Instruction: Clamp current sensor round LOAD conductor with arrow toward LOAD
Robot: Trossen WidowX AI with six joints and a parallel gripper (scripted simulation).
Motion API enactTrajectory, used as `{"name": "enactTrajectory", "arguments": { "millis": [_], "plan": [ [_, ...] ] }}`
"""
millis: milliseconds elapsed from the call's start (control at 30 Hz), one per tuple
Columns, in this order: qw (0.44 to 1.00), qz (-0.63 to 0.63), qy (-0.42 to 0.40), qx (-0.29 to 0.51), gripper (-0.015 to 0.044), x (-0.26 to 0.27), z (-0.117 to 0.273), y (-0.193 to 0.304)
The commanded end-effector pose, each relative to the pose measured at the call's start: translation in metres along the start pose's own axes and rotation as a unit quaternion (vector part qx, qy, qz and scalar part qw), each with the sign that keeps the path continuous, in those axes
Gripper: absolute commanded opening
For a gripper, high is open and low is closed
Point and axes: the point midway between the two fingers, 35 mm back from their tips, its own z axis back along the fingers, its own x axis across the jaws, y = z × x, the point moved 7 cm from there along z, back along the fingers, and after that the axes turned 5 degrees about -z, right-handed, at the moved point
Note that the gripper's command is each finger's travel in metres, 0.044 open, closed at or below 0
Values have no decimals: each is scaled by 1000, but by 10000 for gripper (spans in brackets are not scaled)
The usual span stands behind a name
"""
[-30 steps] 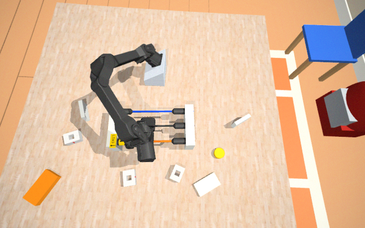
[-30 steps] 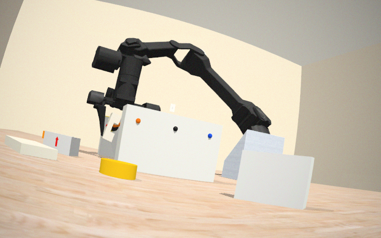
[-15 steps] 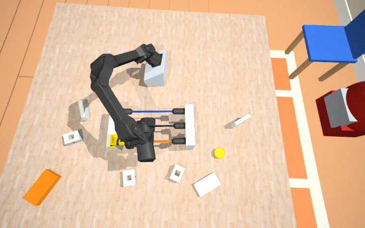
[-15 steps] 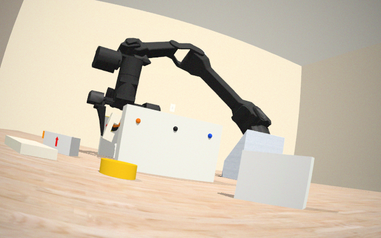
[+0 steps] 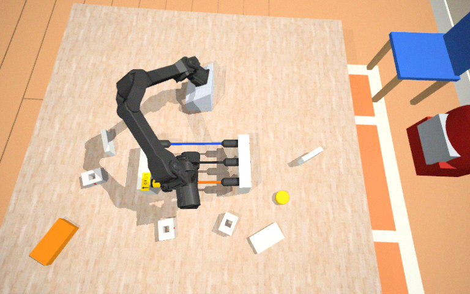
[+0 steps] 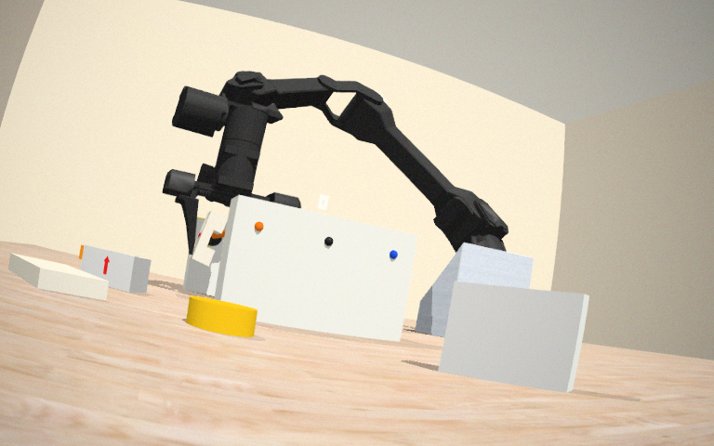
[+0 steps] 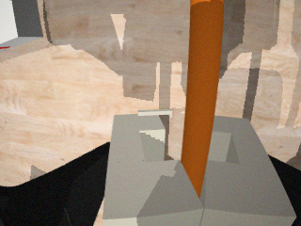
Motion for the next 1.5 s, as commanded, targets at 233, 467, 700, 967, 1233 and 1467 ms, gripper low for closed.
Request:
{"name": "enactTrajectory", "arguments": {
  "millis": [233,467,700,967,1233,1467],
  "plan": [
    [1000,-1,0,0,0,0,0,0],
    [1000,0,0,0,0,0,1,0],
    [1000,2,0,-1,0,0,11,0],
    [1000,3,0,-2,0,0,15,0],
    [1000,3,0,-2,0,0,15,0],
    [1000,3,0,-2,0,0,15,0]
  ]
}}
